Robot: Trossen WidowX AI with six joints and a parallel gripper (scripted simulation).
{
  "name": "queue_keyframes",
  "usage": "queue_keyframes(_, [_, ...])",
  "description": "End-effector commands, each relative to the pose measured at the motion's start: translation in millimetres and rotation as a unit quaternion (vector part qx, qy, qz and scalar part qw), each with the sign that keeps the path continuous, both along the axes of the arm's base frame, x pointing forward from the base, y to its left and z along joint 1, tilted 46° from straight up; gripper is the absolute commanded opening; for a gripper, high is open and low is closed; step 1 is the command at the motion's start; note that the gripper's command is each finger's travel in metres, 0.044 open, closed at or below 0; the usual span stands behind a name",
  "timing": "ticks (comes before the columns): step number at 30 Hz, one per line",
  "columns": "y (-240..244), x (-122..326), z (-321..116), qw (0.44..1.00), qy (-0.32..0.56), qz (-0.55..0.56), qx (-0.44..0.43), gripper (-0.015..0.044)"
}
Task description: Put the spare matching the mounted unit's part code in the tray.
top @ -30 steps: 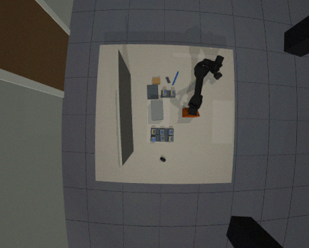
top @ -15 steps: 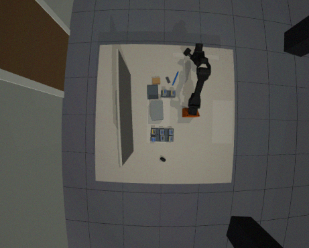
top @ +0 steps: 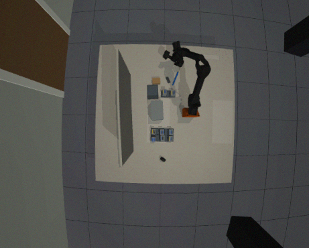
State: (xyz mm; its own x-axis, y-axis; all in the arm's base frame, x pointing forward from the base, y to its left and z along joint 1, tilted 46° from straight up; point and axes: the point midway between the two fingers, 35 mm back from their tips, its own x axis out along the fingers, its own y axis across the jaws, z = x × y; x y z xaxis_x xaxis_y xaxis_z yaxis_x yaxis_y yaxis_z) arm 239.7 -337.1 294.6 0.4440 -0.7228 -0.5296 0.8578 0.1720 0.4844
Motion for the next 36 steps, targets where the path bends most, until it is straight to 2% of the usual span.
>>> queue_keyframes(1, [30,40,-16,0.998,0.032,0.046,0.023,0.044])
queue_keyframes(10, [144,125,-64,0.959,0.188,0.21,0.031,0.044])
queue_keyframes(18, [256,157,-120,0.874,0.35,0.337,0.011,0.044])
queue_keyframes(26, [375,151,-171,0.732,0.52,0.435,-0.072,0.044])
queue_keyframes(30, [435,133,-194,0.632,0.597,0.474,-0.141,0.044])
queue_keyframes(34, [476,113,-204,0.545,0.654,0.48,-0.212,0.044])
queue_keyframes(36, [482,110,-204,0.531,0.662,0.479,-0.224,0.044])
